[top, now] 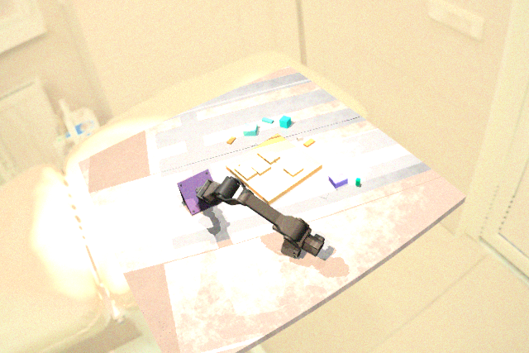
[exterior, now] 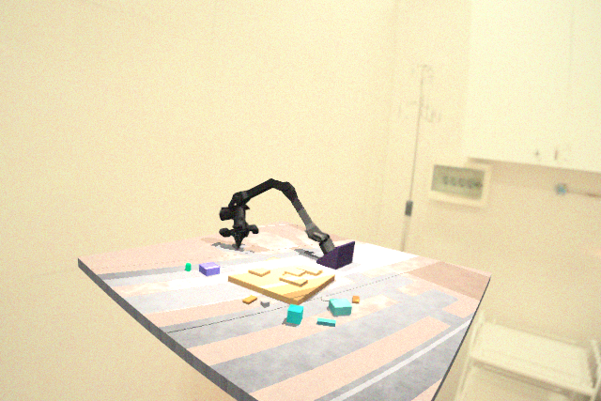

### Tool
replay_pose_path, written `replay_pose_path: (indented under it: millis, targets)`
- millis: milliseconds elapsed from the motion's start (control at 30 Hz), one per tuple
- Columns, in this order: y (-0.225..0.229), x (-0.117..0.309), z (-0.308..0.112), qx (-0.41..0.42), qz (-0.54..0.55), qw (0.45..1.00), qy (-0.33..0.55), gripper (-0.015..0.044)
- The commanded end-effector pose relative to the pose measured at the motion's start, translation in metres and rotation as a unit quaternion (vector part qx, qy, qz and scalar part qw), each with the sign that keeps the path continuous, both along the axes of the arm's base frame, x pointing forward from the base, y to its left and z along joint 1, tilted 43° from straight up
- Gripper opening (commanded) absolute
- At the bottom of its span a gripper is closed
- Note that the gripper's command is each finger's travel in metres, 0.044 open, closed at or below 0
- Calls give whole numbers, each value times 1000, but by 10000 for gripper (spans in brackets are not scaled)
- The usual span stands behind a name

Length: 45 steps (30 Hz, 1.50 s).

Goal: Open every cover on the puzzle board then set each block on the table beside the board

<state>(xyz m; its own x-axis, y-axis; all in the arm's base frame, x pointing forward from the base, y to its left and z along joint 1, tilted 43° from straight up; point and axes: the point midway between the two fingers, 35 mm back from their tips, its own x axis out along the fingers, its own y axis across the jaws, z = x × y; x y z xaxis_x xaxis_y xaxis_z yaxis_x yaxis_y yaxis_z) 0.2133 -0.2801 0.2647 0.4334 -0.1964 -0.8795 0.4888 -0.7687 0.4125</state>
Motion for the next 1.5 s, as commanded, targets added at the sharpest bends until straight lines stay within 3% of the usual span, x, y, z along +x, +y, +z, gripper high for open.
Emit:
replay_pose_path:
  millis: [0, 567, 867, 1200, 1467]
  targets:
    - [11, 15, -14, -9, 55, 998, 33, 0]
    - [74, 69, -63, -70, 305, 937, 157, 0]
    - [113, 87, -91, -112, 460, 849, 234, 0]
    - [166, 103, -120, -170, 631, 682, 327, 0]
    - [214, 111, -140, -226, 760, 454, 407, 0]
